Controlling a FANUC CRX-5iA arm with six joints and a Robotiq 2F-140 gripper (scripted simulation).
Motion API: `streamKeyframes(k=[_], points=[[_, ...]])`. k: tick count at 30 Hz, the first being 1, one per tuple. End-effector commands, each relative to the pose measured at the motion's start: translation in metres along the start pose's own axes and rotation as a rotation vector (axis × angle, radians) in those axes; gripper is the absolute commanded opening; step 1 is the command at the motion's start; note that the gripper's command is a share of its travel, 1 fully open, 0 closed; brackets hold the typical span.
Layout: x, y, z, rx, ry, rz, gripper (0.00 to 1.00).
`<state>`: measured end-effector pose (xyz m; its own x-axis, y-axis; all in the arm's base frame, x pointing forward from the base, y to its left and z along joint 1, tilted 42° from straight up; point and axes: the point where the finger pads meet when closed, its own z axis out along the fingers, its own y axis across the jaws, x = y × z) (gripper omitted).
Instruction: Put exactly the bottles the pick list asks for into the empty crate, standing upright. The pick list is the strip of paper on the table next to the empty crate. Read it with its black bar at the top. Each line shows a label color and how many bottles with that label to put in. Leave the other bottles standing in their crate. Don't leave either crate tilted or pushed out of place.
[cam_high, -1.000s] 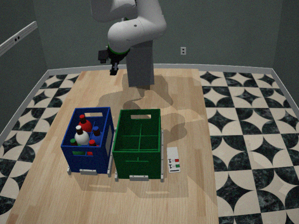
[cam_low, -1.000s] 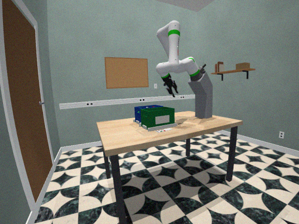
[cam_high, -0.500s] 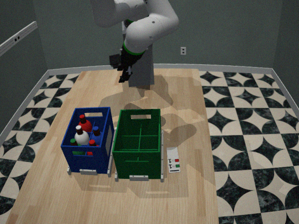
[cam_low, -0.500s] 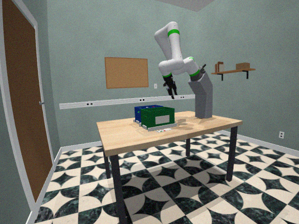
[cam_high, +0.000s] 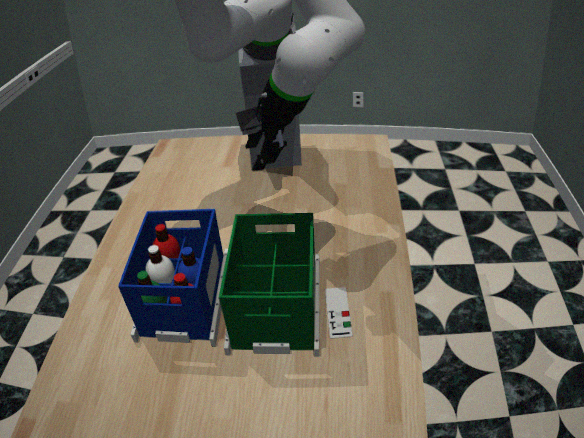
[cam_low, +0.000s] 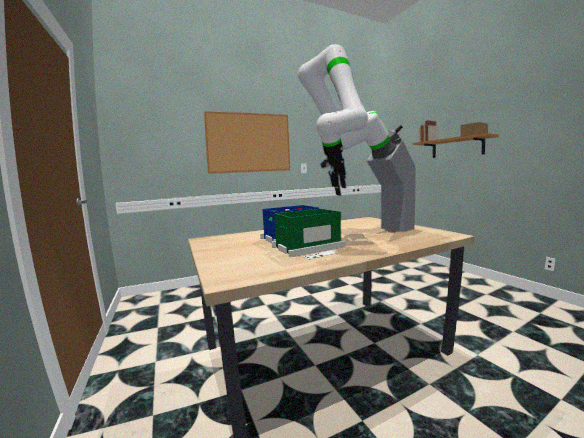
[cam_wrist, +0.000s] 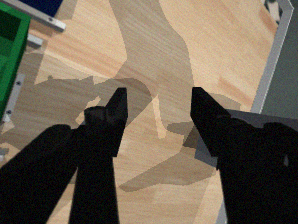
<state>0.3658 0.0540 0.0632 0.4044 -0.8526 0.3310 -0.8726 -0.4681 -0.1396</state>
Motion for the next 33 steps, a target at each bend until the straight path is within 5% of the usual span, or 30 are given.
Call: streamKeyframes(k=[1, 3, 24, 27, 33], points=[[-0.008, -0.009, -0.008, 0.013, 0.008, -0.009, 0.44], [-0.014, -0.015, -0.013, 0.065, 0.021, -0.049, 0.44], [-0.069, -0.060, -0.060, 0.197, 0.038, -0.140, 0.44], [-0.080, -0.065, -0.069, 0.263, 0.037, -0.181, 0.44], [-0.101, -0.077, -0.087, 0.263, 0.037, -0.181, 0.44]])
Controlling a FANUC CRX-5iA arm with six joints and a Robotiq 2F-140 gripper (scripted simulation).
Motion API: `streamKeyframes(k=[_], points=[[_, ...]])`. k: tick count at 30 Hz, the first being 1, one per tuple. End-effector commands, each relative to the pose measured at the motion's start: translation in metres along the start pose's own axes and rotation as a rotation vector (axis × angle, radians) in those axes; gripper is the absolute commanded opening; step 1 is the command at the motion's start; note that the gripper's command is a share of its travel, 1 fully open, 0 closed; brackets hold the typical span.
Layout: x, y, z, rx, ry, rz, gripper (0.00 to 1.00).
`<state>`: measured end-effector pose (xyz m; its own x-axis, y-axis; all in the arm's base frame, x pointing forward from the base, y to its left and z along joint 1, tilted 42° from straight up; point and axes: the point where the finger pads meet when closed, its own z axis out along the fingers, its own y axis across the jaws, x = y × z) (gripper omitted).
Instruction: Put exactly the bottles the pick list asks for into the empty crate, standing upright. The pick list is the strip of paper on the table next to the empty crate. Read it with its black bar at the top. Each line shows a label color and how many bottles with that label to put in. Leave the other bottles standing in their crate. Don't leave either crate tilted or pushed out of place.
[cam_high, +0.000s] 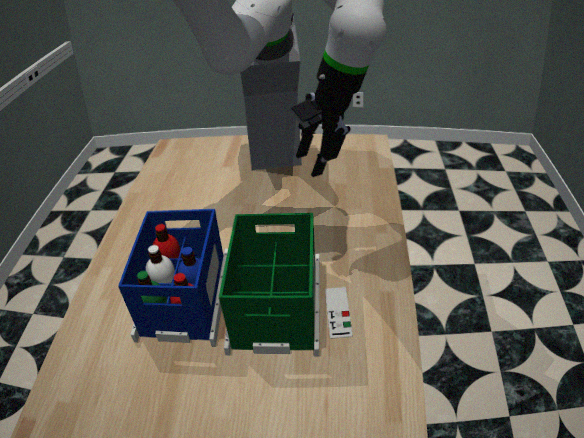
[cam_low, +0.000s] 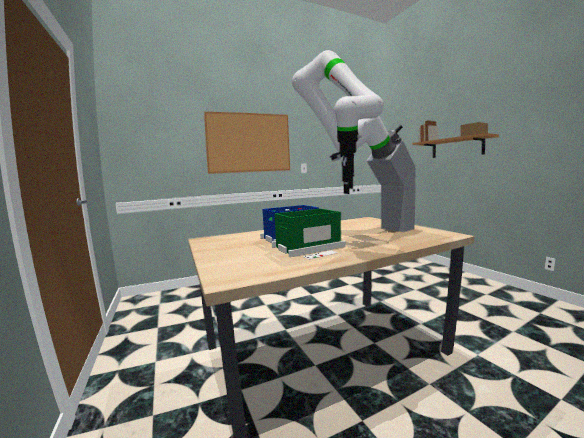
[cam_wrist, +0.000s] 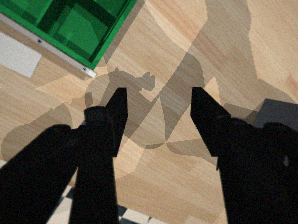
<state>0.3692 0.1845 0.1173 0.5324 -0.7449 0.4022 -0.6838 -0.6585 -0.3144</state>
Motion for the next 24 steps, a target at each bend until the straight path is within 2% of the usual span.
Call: streamKeyframes(k=[1, 4, 9, 12, 19, 21, 24], points=[[-0.010, -0.010, -0.007, -0.004, 0.003, -0.002, 0.44], [-0.020, -0.019, -0.015, 0.065, -0.001, -0.039, 0.44], [-0.029, -0.027, -0.023, 0.065, -0.001, -0.039, 0.44], [-0.039, -0.034, -0.032, 0.136, -0.012, -0.074, 0.44], [-0.061, -0.050, -0.050, 0.136, -0.012, -0.074, 0.44], [-0.068, -0.054, -0.057, 0.196, -0.025, -0.101, 0.44], [-0.075, -0.058, -0.063, 0.208, -0.027, -0.107, 0.44]])
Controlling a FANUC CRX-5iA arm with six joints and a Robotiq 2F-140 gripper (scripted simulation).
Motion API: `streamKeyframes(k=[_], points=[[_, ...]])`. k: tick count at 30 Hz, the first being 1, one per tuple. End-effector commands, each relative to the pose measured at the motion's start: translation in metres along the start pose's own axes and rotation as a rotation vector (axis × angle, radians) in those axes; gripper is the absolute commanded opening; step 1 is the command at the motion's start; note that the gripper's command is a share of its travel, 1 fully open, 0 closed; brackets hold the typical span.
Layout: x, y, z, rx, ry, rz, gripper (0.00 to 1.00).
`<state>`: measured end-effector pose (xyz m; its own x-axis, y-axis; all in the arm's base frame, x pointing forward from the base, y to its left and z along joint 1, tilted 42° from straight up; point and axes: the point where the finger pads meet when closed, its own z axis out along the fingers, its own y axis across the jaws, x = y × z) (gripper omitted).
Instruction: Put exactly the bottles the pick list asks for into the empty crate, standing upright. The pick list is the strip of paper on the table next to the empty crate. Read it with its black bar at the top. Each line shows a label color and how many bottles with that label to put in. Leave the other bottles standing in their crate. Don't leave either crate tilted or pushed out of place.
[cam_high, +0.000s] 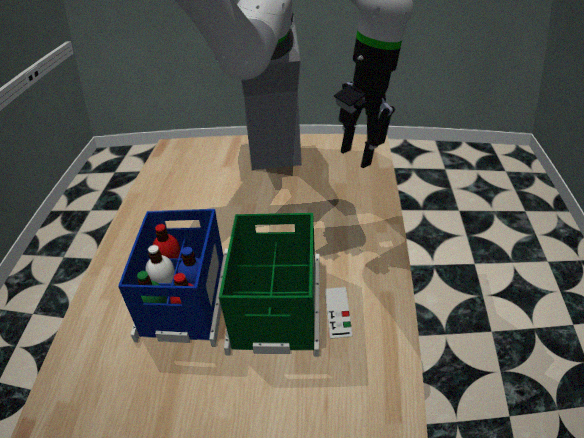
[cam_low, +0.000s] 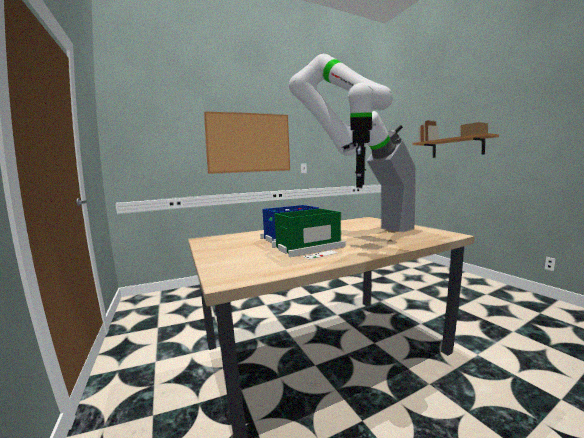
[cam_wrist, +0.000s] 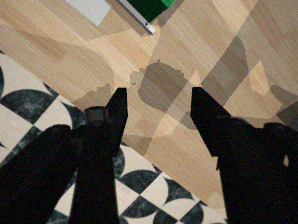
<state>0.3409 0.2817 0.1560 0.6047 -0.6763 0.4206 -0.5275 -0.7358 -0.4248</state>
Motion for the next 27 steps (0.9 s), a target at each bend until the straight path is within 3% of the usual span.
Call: streamKeyframes(k=[1, 5, 8, 14, 16, 27], points=[[-0.003, -0.002, -0.005, 0.027, -0.005, -0.007, 0.44], [-0.016, -0.013, -0.015, 0.027, -0.005, -0.007, 0.44], [-0.026, -0.020, -0.023, 0.100, -0.025, -0.037, 0.44], [-0.045, -0.033, -0.039, 0.100, -0.025, -0.037, 0.44], [-0.052, -0.037, -0.045, 0.159, -0.046, -0.059, 0.44], [-0.074, -0.050, -0.065, 0.174, -0.051, -0.065, 0.44]])
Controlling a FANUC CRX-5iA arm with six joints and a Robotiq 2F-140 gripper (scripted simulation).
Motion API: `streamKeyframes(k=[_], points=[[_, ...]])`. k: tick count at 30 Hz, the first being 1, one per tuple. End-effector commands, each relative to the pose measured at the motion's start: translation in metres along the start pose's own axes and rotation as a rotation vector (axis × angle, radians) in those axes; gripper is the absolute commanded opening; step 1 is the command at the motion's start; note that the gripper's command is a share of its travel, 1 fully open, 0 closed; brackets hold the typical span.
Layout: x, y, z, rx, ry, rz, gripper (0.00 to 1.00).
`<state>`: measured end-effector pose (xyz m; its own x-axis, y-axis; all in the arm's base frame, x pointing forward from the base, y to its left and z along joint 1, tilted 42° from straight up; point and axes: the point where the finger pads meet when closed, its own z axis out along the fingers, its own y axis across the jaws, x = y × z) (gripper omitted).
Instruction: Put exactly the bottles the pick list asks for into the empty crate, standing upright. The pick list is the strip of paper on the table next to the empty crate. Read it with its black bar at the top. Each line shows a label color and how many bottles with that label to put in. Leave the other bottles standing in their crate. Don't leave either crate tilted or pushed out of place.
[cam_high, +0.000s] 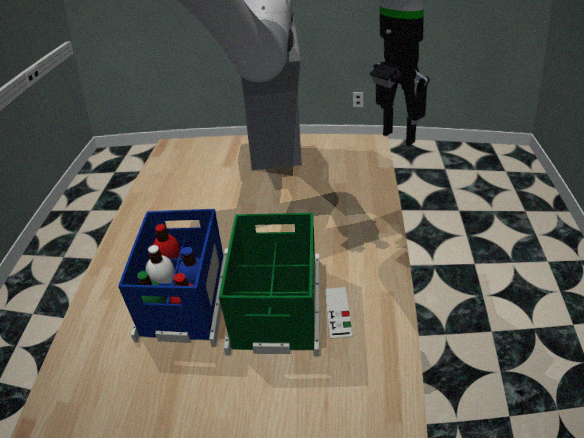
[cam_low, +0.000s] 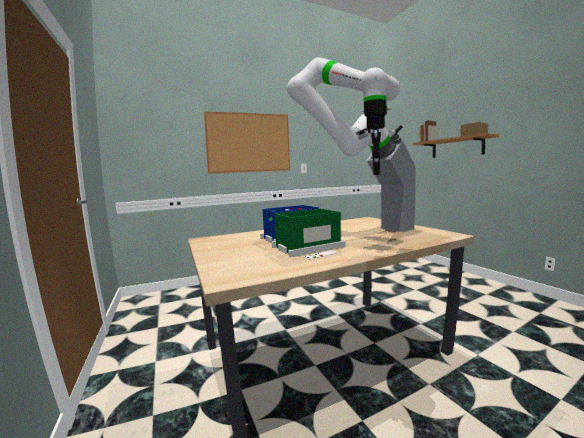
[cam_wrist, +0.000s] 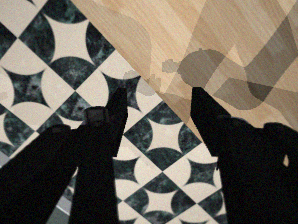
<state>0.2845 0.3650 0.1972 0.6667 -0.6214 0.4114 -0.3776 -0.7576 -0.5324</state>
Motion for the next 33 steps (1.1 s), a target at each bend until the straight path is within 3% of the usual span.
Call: streamKeyframes(k=[1, 17, 33], points=[[-0.001, -0.001, -0.001, -0.001, 0.001, 0.000, 0.44], [-0.001, -0.001, -0.001, -0.001, 0.001, 0.000, 0.44], [0.060, -0.013, 0.032, -0.001, 0.001, -0.466, 0.44]])
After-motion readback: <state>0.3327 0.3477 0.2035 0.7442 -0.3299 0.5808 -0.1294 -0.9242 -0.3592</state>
